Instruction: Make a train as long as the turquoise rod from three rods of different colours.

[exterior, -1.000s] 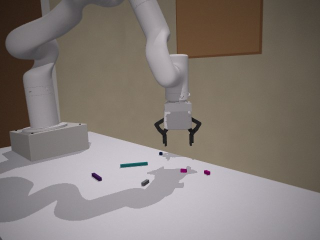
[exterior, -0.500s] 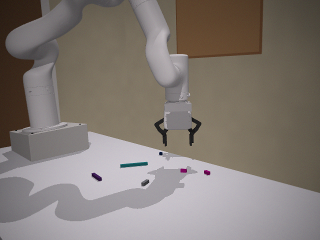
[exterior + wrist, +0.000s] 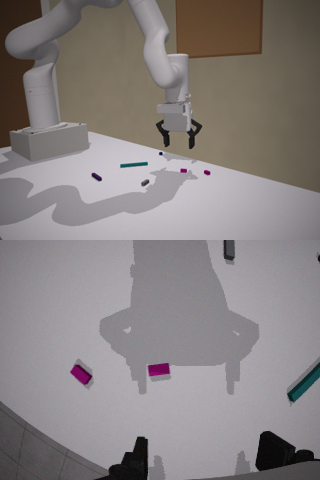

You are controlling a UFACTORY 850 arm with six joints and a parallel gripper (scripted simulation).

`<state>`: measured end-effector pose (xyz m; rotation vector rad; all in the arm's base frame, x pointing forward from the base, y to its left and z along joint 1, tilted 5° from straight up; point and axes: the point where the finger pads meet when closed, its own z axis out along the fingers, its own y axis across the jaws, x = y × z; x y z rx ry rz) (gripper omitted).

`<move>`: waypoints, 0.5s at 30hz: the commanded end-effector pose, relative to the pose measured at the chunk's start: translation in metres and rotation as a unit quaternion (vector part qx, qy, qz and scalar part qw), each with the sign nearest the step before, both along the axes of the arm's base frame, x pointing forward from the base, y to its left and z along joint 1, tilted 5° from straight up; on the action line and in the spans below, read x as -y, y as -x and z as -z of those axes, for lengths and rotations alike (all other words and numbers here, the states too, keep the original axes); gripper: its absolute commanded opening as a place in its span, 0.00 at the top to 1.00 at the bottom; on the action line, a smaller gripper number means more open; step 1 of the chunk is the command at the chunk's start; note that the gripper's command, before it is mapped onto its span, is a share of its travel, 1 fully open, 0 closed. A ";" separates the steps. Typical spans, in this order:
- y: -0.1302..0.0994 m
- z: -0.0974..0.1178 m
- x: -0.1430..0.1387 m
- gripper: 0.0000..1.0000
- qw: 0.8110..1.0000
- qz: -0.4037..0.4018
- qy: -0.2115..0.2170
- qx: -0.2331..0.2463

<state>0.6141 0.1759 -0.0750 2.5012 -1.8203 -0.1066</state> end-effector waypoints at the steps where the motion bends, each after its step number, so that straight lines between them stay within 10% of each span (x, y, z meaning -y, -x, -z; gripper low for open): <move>1: -0.006 -0.001 0.004 0.00 0.999 0.047 0.012 0.002; 15: -0.030 0.001 0.034 0.00 0.951 0.308 0.033 0.003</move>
